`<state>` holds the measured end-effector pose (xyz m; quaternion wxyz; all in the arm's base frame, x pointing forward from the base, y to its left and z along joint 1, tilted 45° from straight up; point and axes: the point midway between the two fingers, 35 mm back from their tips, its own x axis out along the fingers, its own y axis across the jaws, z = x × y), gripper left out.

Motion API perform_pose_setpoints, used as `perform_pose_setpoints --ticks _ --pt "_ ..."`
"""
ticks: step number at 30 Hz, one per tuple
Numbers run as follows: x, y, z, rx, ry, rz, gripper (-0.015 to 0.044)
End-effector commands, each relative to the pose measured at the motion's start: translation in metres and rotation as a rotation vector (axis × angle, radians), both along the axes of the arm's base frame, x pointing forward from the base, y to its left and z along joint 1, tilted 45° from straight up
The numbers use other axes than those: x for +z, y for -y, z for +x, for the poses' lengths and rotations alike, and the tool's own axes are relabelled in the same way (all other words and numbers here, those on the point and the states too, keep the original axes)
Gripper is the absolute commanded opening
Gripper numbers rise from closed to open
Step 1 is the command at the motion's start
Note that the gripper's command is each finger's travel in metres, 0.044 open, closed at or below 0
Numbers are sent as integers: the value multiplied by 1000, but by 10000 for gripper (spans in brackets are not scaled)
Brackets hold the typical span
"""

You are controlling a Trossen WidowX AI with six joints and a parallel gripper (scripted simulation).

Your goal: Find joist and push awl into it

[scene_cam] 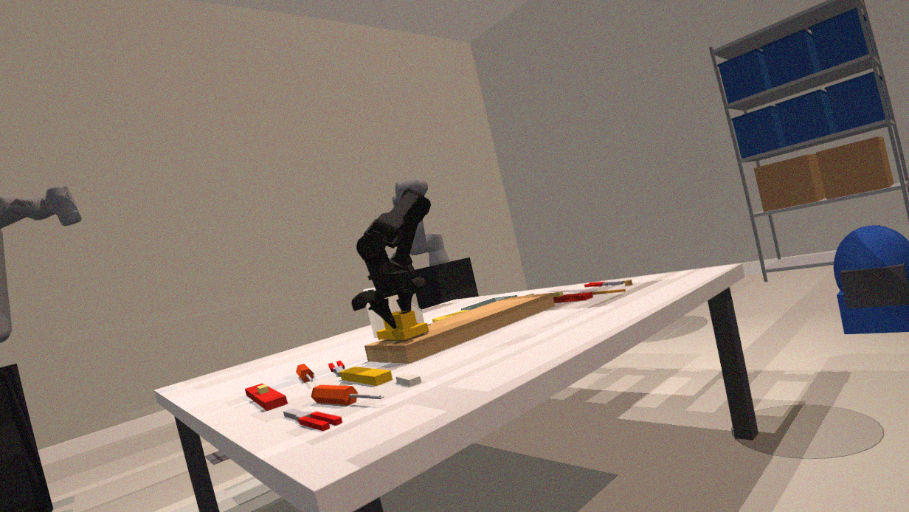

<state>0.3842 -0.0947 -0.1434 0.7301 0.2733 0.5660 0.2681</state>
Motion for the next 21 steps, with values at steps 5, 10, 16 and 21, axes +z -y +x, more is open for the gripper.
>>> perform_pose_setpoints --ticks 5,10,16,21 --pt "28 37 7 -7 15 -15 0" --pt "49 57 6 -6 15 -16 0" --pt "64 71 4 -5 15 -16 0" --pt "72 64 9 14 30 -23 0"
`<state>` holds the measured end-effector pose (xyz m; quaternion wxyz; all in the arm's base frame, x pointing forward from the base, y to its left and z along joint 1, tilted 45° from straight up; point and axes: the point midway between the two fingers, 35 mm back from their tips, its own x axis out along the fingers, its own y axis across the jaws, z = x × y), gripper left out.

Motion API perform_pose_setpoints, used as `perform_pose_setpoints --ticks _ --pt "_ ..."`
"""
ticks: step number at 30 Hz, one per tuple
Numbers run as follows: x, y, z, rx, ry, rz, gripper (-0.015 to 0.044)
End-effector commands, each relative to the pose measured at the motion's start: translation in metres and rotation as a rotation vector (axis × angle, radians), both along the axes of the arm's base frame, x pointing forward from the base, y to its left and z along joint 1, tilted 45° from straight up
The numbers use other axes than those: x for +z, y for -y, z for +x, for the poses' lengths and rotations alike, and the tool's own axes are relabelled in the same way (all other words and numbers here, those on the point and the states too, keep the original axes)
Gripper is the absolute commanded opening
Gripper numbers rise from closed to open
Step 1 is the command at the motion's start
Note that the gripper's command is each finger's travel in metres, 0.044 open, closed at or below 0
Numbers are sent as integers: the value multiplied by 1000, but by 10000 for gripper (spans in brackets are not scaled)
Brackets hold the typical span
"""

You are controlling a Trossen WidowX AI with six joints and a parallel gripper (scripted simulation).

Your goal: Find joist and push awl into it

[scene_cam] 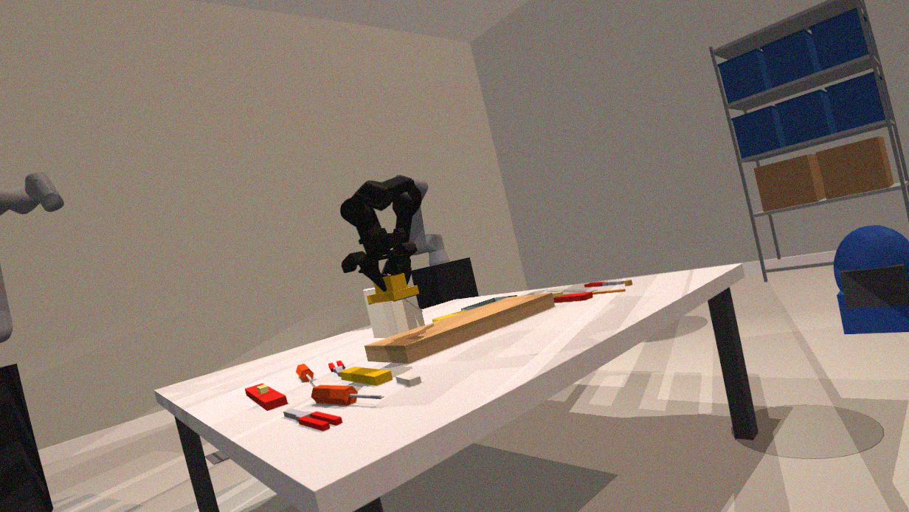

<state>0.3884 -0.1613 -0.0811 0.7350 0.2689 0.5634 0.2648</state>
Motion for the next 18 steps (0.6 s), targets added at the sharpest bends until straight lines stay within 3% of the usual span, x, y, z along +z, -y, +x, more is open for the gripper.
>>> perform_pose_setpoints --ticks 1,18 --pt "15 -6 6 27 28 -16 0" --pt "102 -90 28 224 194 -74 0"
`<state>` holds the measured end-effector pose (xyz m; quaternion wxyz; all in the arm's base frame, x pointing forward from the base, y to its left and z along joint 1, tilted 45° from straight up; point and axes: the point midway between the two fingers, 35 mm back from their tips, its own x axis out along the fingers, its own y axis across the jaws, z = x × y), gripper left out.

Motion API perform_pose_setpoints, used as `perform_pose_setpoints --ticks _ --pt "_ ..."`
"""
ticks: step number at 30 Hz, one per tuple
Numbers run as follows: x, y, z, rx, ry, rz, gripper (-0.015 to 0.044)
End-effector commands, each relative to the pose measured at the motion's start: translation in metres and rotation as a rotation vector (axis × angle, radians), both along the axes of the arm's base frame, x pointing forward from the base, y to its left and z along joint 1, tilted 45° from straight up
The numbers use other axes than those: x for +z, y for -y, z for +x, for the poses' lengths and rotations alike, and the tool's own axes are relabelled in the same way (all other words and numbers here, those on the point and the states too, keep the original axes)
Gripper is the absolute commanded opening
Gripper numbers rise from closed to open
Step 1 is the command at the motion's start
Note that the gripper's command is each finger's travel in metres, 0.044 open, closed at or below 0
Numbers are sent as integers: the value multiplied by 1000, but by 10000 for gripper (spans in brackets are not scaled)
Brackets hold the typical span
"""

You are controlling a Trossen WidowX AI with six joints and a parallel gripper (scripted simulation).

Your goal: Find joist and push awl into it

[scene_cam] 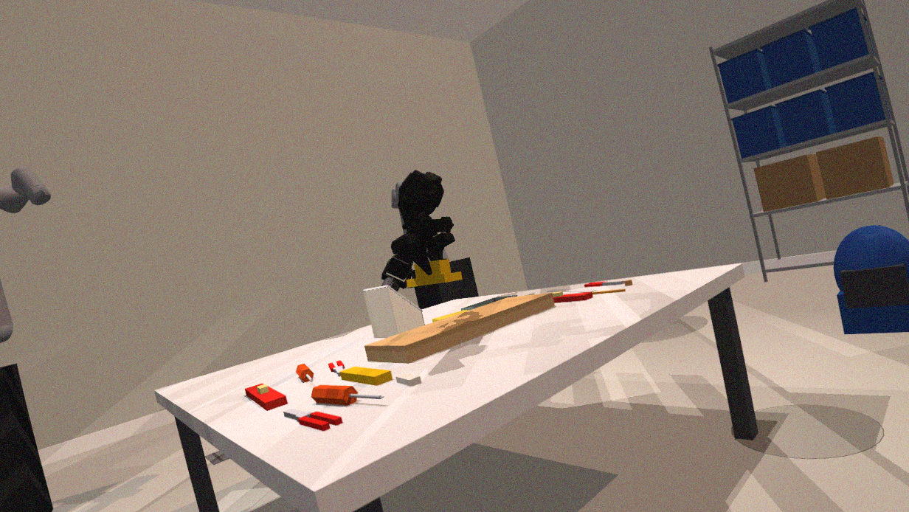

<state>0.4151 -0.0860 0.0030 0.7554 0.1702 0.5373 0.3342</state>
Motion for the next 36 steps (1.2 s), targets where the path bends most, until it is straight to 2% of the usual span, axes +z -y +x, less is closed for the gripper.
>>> perform_pose_setpoints --ticks 1,18,36 --pt "23 -20 2 47 52 -11 0" --pt "101 -112 -16 250 228 -35 0" --pt "169 -198 -72 466 422 -23 0"
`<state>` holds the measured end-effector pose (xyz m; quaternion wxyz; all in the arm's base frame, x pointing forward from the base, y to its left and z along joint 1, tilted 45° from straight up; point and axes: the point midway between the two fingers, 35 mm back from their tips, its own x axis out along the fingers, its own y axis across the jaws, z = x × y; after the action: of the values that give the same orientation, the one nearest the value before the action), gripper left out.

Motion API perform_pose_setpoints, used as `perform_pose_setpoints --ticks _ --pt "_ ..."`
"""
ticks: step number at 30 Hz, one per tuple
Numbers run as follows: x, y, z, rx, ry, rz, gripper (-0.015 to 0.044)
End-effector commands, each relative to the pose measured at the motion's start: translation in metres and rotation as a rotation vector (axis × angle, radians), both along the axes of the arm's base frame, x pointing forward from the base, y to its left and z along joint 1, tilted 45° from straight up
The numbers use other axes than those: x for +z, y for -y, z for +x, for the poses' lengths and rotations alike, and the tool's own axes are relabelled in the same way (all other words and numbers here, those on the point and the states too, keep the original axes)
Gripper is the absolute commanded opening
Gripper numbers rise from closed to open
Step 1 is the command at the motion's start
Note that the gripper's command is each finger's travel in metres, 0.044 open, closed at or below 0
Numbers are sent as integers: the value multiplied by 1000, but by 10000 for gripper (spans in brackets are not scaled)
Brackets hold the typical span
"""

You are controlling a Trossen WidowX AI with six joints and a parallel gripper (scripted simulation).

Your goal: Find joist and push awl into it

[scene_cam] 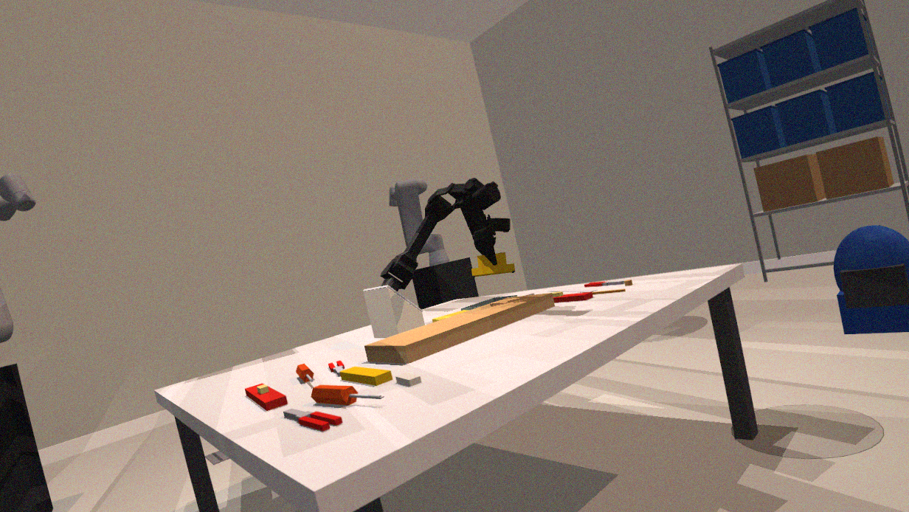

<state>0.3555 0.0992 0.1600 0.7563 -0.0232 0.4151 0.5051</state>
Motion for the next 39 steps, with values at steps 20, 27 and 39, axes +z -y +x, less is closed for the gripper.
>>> perform_pose_setpoints --ticks 20,27,39 --pt "65 -78 -106 289 247 63 0" --pt "77 -92 -143 377 316 93 0" --pt "91 -105 -208 527 432 158 0"
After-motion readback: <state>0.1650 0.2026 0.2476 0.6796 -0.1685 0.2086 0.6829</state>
